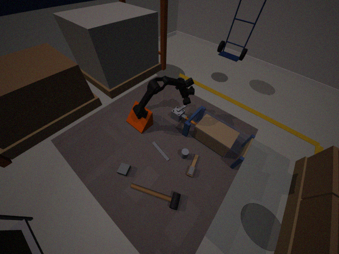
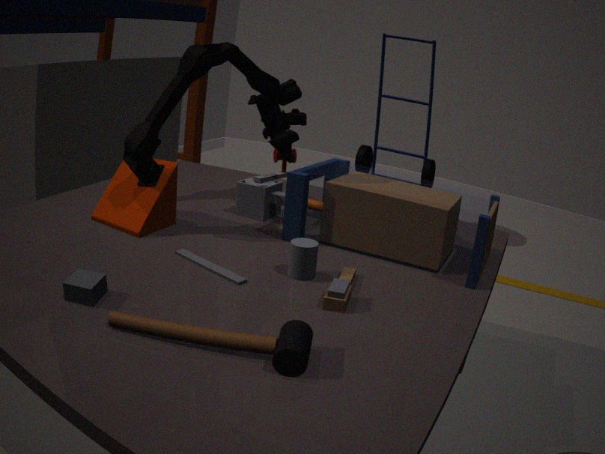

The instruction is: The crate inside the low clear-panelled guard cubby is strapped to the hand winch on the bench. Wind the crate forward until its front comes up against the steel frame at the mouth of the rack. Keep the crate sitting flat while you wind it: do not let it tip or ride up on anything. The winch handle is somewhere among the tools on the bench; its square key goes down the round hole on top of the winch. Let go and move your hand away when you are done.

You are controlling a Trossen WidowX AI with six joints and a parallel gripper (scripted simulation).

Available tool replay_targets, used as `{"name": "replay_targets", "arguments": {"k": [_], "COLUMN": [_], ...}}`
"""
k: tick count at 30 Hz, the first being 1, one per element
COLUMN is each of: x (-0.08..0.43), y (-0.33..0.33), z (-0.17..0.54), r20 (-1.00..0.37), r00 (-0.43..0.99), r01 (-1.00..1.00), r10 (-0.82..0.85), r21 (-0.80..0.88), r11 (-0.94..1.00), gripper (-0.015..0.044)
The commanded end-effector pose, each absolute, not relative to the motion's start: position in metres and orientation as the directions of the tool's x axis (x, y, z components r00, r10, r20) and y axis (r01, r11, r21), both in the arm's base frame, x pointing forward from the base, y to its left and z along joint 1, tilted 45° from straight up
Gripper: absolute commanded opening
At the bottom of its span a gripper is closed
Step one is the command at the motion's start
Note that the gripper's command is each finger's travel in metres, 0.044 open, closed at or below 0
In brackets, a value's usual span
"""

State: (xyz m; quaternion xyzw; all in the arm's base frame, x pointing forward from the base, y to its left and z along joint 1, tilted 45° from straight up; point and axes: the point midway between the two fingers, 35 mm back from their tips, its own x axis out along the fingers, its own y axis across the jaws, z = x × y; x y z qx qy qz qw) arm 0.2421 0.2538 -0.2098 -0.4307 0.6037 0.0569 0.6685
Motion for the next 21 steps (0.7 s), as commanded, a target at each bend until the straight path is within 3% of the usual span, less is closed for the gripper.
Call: {"name": "replay_targets", "arguments": {"k": [1,21], "x": [0.225,0.198], "y": [0.255,0.256], "z": [-0.212,-0.21], "r20": [-0.862,-0.863], "r00": [0.241,0.239], "r01": [-0.612,-0.613], "r10": [-0.445,-0.444], "r21": [-0.491,-0.489], "r11": [0.62,0.62], "gripper": [0.0,0.0]}}
